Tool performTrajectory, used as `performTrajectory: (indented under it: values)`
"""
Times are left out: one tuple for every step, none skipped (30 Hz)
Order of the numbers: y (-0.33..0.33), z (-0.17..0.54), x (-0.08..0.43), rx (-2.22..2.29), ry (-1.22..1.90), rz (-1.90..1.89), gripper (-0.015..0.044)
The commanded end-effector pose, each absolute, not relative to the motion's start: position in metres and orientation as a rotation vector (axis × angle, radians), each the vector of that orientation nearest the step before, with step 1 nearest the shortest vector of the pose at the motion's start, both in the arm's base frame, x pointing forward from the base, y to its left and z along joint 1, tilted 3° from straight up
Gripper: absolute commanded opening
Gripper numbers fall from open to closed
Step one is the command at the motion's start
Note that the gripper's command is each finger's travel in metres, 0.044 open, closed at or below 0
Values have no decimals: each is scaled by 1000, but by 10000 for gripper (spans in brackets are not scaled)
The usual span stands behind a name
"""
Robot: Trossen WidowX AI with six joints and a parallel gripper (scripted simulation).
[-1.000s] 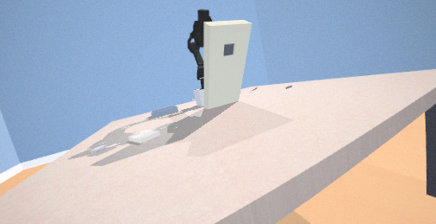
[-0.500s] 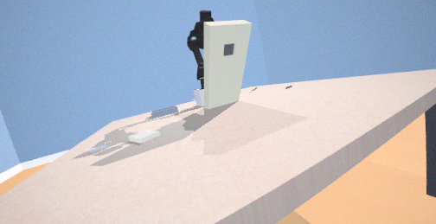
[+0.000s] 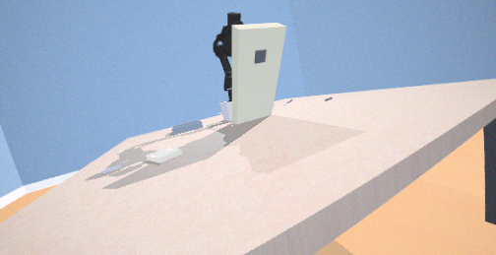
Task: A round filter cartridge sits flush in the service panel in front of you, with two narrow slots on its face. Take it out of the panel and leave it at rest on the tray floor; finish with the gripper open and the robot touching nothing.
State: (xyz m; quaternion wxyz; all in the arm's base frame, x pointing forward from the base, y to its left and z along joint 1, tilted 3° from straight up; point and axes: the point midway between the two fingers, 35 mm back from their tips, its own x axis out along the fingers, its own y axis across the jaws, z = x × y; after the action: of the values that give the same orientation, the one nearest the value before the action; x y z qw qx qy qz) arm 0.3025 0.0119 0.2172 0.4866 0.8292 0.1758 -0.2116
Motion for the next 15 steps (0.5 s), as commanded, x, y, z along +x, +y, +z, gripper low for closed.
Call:
performTrajectory:
  values:
    - [11,218,303,2019,422,-513,113]
    - [11,219,304,2019,422,-513,113]
    - [11,219,304,2019,422,-513,113]
    - [12,219,304,2019,422,-513,113]
    - [12,219,304,2019,422,-513,113]
    - [12,219,304,2019,422,-513,113]
    - [12,219,304,2019,422,-513,113]
    - [12,219,304,2019,422,-513,113]
    - [12,219,304,2019,422,-513,113]
    - [12,219,304,2019,422,-513,113]
    - [12,220,304,2019,422,-513,113]
    - [12,220,304,2019,422,-513,113]
    - [12,220,304,2019,422,-513,113]
    - [12,220,304,2019,422,-513,113]
    - [12,220,304,2019,422,-513,113]
